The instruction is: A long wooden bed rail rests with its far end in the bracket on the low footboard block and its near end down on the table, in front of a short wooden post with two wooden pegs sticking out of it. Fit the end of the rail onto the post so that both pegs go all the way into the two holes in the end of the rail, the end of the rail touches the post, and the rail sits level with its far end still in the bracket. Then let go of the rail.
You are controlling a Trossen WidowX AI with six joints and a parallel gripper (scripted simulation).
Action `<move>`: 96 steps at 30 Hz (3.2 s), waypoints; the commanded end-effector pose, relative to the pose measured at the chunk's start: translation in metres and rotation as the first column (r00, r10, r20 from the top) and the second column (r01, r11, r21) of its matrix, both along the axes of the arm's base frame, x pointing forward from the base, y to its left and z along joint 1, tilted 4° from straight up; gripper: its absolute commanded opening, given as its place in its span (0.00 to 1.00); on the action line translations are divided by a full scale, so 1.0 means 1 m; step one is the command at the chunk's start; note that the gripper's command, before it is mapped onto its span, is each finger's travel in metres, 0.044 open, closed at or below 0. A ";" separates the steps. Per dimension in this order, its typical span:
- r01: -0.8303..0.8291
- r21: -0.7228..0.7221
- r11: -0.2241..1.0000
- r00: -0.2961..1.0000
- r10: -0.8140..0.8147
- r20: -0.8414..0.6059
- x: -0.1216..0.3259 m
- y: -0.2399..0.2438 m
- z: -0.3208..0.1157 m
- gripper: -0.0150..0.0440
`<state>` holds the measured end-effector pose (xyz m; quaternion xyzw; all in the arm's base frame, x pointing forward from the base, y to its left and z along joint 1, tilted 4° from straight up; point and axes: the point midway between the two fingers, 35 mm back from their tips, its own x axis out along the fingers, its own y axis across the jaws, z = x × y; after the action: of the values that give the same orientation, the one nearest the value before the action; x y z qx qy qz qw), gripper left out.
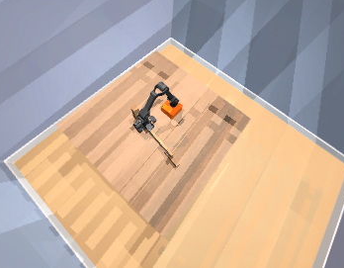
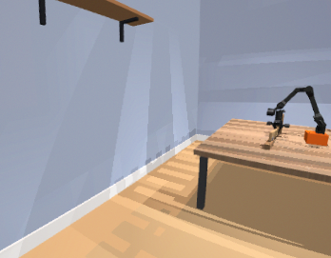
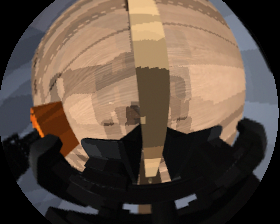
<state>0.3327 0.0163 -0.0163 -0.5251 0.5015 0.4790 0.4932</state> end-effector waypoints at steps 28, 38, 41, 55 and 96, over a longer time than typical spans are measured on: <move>-0.002 -0.006 1.000 1.000 0.002 0.000 0.000 0.001 0.009 0.25; -0.002 -0.006 1.000 1.000 0.002 0.000 0.002 0.001 0.014 0.25; -0.002 -0.006 1.000 1.000 0.002 0.000 0.002 0.001 0.015 0.25; -0.002 -0.006 1.000 1.000 0.002 0.000 0.003 0.002 0.022 0.25; -0.002 -0.005 1.000 1.000 0.002 0.001 0.002 0.003 0.041 0.25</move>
<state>0.3327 0.0183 0.0193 -0.5244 0.5059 0.4819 0.4866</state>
